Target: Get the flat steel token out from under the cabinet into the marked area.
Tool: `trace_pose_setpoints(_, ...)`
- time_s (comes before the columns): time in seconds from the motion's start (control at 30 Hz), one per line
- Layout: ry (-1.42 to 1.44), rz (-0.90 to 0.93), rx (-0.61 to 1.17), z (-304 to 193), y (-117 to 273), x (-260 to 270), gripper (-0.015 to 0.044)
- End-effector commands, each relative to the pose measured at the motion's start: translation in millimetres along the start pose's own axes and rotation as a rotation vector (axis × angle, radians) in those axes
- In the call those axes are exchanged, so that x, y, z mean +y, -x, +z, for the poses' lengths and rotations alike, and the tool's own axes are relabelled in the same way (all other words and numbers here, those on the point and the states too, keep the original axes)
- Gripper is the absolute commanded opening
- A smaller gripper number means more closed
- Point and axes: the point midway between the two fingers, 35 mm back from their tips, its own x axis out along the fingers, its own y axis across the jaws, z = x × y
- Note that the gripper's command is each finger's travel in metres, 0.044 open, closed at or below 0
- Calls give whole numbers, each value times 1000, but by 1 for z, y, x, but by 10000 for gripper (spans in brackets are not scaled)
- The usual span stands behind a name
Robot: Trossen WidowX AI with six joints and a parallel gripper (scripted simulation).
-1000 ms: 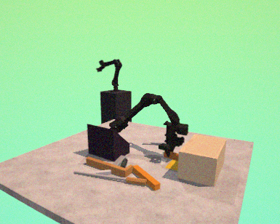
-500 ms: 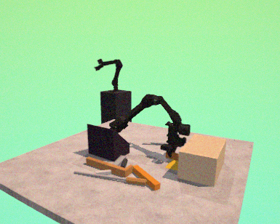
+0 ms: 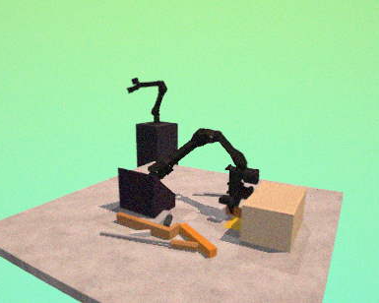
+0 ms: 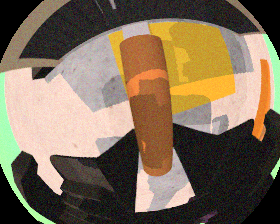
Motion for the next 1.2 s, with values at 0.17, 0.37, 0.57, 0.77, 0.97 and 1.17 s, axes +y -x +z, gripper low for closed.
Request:
trace_pose_setpoints(0.17,-1,-2,-3,2,-1,-14,0)
trace_pose_setpoints(0.37,-1,-2,-3,2,-1,-20,0)
trace_pose_setpoints(0.57,-1,-2,-3,2,-1,-21,0)
trace_pose_setpoints(0.77,-1,-2,-3,-2,-1,-20,0)
trace_pose_setpoints(0.97,-1,-2,-2,-7,-1,-20,0)
trace_pose_setpoints(1.17,-1,-2,-2,-12,-1,-20,0)
